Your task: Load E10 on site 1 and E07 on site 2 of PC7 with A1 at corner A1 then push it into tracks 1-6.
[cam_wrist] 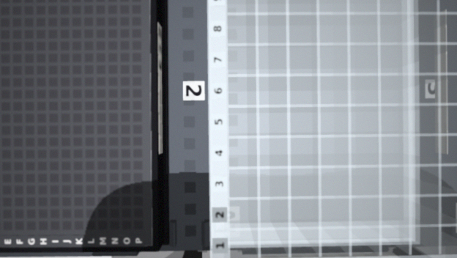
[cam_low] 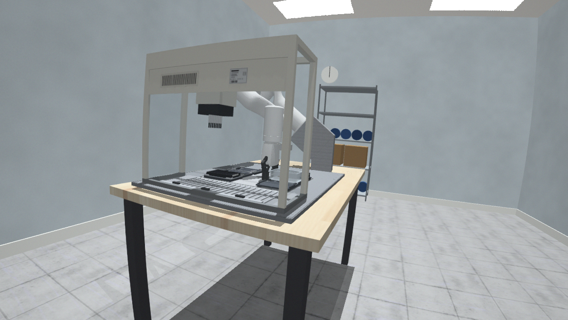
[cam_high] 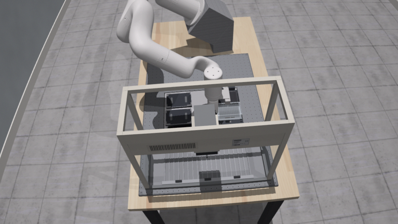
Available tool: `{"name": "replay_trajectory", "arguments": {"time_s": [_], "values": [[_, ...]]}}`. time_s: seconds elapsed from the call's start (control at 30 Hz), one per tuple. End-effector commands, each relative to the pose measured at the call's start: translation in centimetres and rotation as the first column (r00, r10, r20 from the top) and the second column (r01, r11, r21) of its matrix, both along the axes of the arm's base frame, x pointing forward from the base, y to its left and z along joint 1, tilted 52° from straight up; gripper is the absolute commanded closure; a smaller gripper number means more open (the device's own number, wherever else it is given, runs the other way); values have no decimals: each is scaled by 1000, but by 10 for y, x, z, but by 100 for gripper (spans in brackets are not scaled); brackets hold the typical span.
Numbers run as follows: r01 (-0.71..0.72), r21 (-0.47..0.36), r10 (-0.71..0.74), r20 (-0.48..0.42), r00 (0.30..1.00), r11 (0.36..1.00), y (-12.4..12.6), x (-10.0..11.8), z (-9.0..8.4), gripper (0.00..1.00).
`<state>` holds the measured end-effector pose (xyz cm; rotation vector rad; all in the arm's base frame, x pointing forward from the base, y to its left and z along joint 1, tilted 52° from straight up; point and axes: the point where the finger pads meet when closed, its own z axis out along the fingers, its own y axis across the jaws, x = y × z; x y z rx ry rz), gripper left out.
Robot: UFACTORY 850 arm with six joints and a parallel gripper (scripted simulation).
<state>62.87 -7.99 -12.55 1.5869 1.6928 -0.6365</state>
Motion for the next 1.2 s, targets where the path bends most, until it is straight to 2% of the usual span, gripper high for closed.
{"name": "replay_trajectory", "arguments": {"time_s": [0.0,1.17], "values": [[-1,1,1,1,1000,1000,2,0,-1,0],[-1,1,1,1,1000,1000,12,1,-13,0]]}}
